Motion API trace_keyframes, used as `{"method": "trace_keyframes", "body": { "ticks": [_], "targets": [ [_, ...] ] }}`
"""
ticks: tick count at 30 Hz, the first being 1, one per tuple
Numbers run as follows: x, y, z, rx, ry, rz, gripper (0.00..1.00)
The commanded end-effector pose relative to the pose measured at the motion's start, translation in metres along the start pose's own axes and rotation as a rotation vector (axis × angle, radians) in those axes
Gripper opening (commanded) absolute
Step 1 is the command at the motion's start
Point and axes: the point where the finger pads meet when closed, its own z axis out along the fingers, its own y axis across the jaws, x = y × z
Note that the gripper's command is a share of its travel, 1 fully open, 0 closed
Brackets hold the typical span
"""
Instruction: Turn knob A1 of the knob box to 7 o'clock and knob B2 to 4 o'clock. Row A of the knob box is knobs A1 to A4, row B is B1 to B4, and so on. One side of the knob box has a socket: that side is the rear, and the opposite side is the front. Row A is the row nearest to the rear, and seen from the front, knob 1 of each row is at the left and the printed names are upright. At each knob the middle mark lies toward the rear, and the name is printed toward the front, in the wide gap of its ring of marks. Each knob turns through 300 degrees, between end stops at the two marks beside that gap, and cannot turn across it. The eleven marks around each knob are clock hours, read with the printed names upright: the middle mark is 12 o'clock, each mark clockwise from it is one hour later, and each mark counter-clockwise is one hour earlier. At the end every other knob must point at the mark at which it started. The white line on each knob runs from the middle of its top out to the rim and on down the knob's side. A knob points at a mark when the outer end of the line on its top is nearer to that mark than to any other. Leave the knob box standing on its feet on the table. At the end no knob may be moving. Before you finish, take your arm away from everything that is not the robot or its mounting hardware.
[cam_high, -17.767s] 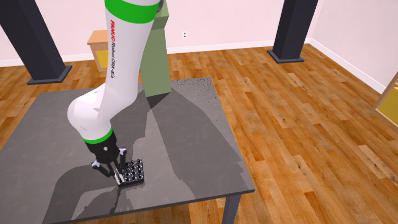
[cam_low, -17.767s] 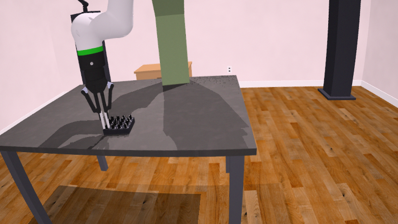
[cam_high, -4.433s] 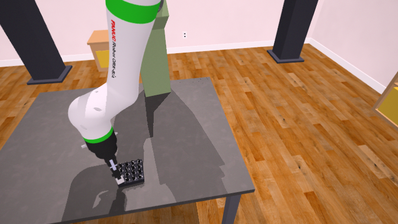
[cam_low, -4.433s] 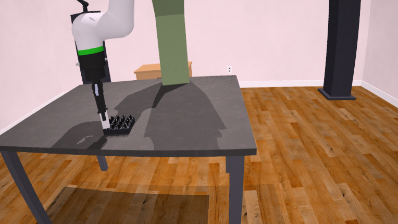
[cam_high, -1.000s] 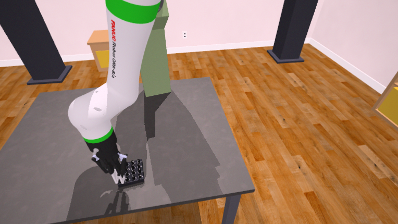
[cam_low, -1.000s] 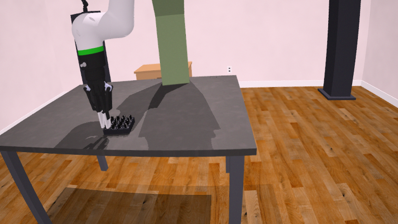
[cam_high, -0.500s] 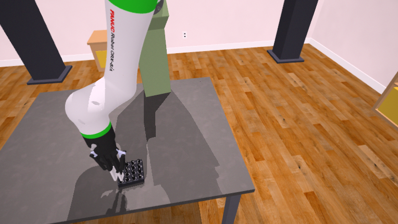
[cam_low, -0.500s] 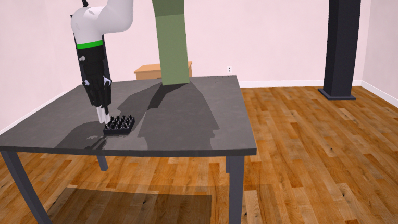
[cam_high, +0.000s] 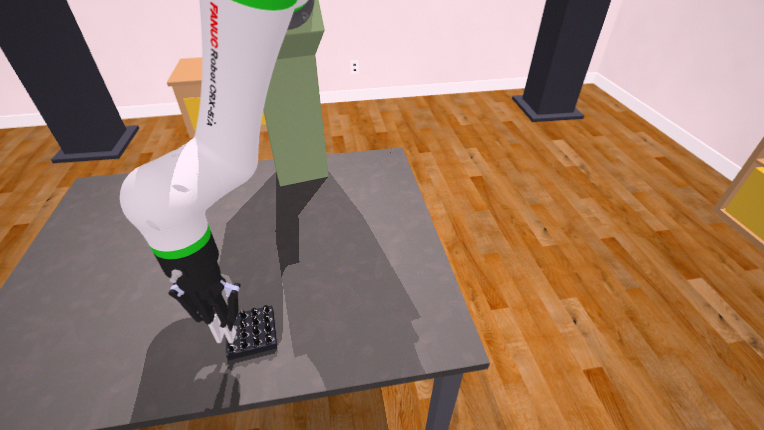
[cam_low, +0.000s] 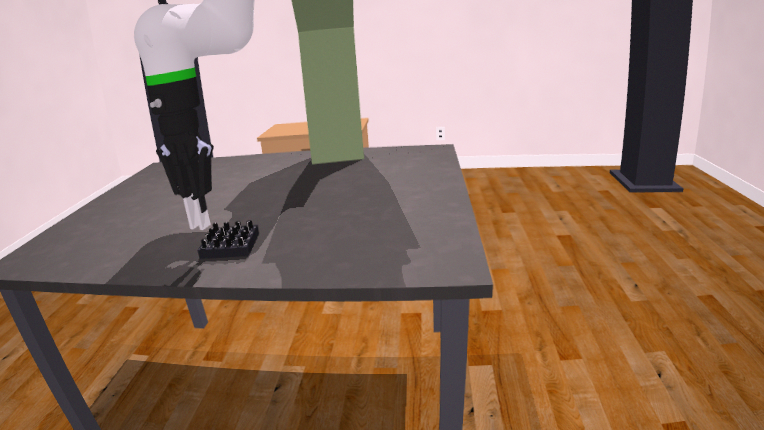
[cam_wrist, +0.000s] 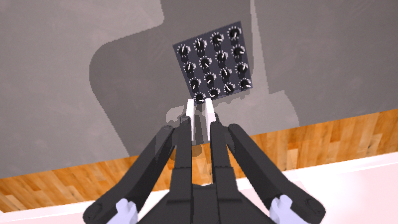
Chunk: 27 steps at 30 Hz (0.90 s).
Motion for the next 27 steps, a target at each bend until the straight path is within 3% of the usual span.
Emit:
{"method": "trace_keyframes", "body": {
  "ticks": [1,10,25,27],
  "targets": [
    [0.000,0.000,0.000,0.000,0.000,0.000,0.12],
    [0.001,0.000,-0.001,0.000,0.000,0.033,0.12],
    [0.016,0.009,-0.009,-0.001,-0.001,0.590,0.12],
    [0.016,0.009,-0.009,-0.001,-0.001,0.590,0.12]
  ]
}}
